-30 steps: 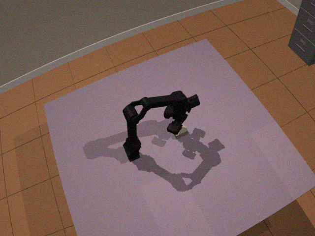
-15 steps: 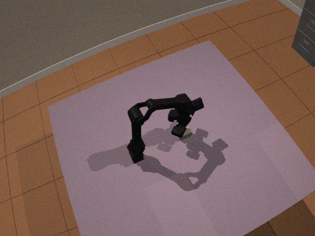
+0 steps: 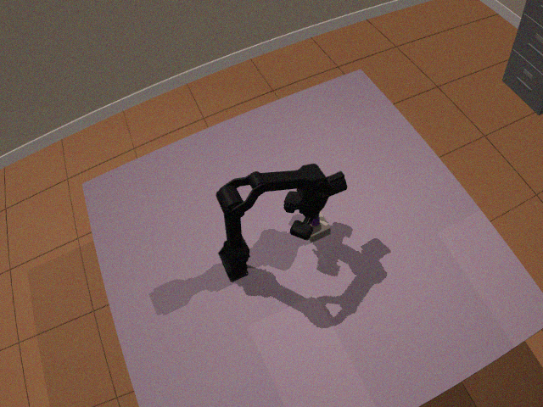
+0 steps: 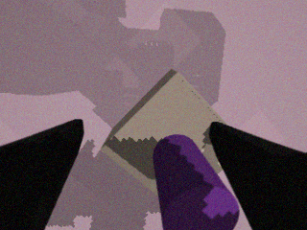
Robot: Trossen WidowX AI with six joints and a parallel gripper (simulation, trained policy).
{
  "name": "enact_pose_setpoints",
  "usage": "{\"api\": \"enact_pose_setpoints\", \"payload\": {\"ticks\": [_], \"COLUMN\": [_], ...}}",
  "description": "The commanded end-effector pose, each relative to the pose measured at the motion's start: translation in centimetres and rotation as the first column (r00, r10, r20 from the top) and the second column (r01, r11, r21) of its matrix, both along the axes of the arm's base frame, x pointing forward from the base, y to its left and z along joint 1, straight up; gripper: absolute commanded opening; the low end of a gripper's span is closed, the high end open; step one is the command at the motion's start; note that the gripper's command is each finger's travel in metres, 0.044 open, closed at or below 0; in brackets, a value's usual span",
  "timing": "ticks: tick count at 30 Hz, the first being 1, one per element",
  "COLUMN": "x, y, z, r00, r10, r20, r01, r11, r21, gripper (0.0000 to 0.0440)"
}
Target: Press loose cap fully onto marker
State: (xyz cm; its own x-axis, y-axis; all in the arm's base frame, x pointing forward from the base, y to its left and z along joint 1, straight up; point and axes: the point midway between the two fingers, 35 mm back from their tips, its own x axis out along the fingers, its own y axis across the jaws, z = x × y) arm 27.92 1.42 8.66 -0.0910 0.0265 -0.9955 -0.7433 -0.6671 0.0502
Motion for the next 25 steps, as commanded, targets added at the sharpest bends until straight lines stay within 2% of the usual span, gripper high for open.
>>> {"api": "enact_pose_setpoints", "payload": {"ticks": [1, 25], "x": [-0.1, 0.7], "y": [0.3, 0.6], "z": [0.7, 7.4], "r00": [0.999, 0.975], "r10": [0.015, 0.051], "r20": [0.036, 0.217], "r01": [-0.015, -0.061], "r11": [1.000, 0.997], "r21": [0.016, 0.043], "gripper": [0.0440, 0.0440]}}
